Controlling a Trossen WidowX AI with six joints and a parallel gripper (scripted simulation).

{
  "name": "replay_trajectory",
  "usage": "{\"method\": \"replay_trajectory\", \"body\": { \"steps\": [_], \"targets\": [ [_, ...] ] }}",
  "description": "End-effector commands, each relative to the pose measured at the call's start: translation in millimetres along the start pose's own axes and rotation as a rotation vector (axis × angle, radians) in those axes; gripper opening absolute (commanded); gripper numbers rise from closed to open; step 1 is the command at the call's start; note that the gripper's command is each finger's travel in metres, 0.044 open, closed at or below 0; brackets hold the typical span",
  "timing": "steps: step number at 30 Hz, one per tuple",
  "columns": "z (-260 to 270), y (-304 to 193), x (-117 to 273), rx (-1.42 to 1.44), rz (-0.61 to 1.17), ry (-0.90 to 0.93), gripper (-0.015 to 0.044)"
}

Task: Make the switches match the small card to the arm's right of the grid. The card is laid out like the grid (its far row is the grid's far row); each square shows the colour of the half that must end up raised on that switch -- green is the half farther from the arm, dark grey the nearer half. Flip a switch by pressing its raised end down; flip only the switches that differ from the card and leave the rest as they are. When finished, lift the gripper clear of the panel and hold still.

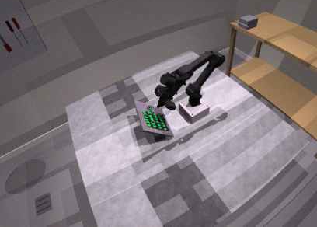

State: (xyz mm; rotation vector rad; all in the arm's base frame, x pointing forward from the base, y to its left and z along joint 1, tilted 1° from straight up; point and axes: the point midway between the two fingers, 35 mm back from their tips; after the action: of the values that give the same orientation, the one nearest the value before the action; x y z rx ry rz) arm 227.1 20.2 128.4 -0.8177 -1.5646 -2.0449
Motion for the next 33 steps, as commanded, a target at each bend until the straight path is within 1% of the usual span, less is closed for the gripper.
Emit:
{"method": "replay_trajectory", "body": {
  "steps": [1, 8, 15, 18, 22, 29, 33],
  "targets": [
    [2, -4, 4, -0.004, 0.014, -0.006, 0.0],
    [38, -33, -1, -0.016, 0.047, -0.015, 0.0],
    [69, -61, 5, -0.007, 0.014, -0.002, 0.0],
    [70, -62, 3, -0.007, 0.011, -0.001, 0.0],
    [69, -63, -28, -0.007, -0.013, 0.005, 0.0],
    [69, -63, -31, -0.007, -0.015, 0.006, 0.0],
    [69, -63, -40, -0.007, -0.016, 0.006, 0.0]
  ]
}}
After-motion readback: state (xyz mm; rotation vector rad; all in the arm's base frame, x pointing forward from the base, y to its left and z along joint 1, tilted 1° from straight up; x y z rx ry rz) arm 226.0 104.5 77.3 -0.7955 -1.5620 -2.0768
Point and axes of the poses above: the point midway between the two fingers, 35 mm back from their tips, its own x axis back along the fingers, its own z axis across the jaws, y = z × x, and after that the axes turned 15 degrees about -x, right-handed
